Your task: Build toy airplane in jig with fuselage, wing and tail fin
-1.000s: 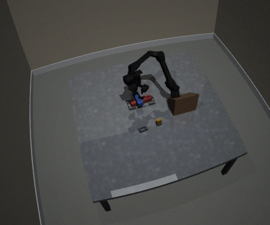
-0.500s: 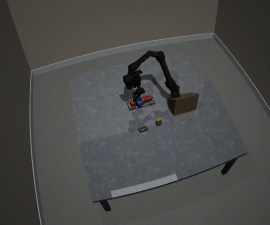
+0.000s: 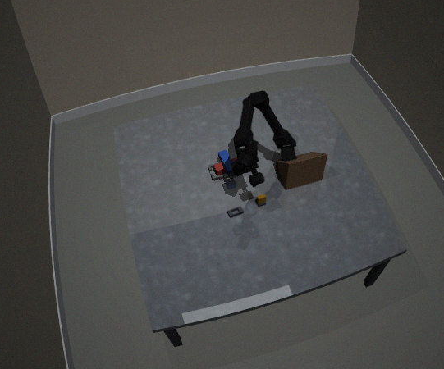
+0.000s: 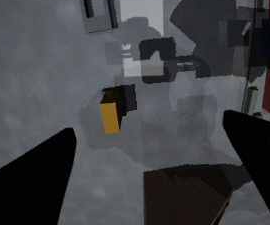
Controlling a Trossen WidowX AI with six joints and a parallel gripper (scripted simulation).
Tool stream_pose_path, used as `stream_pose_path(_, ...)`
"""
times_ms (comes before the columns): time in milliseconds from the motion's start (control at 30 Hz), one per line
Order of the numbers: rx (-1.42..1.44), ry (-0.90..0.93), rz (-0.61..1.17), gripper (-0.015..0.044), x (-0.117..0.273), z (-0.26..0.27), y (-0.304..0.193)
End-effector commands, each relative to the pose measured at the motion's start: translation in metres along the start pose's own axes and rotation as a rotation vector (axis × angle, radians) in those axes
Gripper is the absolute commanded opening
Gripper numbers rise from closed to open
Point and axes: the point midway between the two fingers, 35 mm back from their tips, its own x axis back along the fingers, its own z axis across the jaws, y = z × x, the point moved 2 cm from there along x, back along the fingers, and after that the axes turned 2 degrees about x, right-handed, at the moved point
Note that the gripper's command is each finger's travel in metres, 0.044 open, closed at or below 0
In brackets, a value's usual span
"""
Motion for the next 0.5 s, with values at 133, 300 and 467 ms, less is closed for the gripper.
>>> stream_pose_path(133, -0.011, -0.036, 0.014, 0.044, -0.013, 0.047, -0.041)
stream_pose_path(300, -0.011, -0.036, 0.013, 0.044, -0.034, 0.047, -0.04)
stream_pose_path(467, -0.012, -0.038, 0.013, 0.044, -0.07, 0.045, -0.042)
